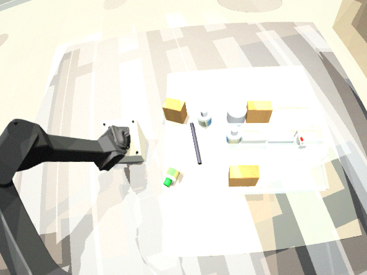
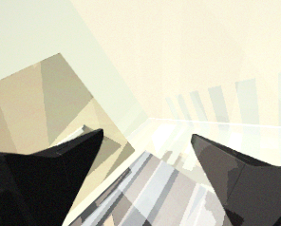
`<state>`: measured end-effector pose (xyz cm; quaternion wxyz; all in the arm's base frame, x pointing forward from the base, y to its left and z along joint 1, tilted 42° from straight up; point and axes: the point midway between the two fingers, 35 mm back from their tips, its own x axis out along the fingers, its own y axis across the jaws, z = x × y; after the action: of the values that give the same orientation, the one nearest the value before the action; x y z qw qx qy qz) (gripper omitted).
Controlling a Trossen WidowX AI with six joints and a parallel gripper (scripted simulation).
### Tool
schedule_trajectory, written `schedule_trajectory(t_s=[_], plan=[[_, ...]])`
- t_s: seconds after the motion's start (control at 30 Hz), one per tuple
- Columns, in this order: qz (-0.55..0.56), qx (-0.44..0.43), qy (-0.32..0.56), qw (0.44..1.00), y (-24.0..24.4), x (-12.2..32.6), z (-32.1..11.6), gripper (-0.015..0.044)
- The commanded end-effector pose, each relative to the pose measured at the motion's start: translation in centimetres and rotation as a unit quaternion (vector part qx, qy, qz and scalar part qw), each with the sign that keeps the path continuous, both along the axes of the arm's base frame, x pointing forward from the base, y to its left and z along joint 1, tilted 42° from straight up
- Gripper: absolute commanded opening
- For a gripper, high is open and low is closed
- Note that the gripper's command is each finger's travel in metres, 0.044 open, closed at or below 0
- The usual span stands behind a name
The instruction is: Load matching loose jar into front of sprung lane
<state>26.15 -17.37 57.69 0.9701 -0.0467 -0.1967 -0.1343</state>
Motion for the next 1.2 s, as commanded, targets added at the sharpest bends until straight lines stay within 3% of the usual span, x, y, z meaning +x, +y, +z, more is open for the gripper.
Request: schedule_trajectory(t_s=[0.0,0.33,0.6,0.93,1.17], plan=[[0.036,0.113,0.053,0.992,-0.9,5.3,-5.2,0.044],[0.104,0.298,0.216,0.924,4.6,15.3,-18.1,0.044],[0.106,0.389,0.367,0.838,12.5,19.0,-29.3,0.044],[0.013,0.422,0.548,0.722,22.8,16.4,-43.3,0.044],[-0.067,0.377,0.63,0.676,26.9,12.0,-49.5,0.044]])
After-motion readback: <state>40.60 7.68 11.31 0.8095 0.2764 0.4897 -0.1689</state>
